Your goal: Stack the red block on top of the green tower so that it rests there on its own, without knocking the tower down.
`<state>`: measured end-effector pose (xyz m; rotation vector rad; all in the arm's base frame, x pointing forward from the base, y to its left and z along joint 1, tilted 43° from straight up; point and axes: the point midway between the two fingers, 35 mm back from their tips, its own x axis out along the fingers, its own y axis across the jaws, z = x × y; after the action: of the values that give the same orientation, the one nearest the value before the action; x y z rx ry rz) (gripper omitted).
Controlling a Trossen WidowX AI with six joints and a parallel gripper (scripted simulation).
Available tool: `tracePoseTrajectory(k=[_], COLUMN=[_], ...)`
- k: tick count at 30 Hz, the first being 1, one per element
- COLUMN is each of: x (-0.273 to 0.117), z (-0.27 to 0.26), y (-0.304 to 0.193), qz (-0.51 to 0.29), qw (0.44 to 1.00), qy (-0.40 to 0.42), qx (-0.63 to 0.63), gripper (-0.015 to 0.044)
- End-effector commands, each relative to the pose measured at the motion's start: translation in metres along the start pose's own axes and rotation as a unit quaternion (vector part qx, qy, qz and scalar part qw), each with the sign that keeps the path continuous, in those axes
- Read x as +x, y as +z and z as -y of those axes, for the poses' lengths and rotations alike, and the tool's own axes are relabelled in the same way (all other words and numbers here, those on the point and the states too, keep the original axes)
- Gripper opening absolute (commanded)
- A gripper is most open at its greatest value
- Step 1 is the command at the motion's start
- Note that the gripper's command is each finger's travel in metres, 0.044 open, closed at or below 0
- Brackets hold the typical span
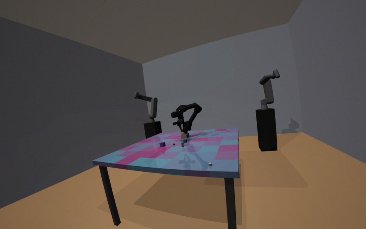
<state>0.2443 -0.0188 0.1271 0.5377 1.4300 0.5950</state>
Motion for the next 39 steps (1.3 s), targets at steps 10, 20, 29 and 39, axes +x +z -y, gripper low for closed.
tracePoseTrajectory(k=[10,20,29,39], x=[-0.003,0.0,0.008,0.028], z=[-0.006,-0.014,-0.026,-0.03], y=[0.051,0.092,0.125,0.133], qz=[0.0,0.001,0.001,0.002], qw=[1.0,1.0,1.0,1.0], qy=[0.001,0.003,0.006,0.007], qx=[0.002,0.002,0.001,0.001], gripper=[0.0,0.0,0.0,0.0])
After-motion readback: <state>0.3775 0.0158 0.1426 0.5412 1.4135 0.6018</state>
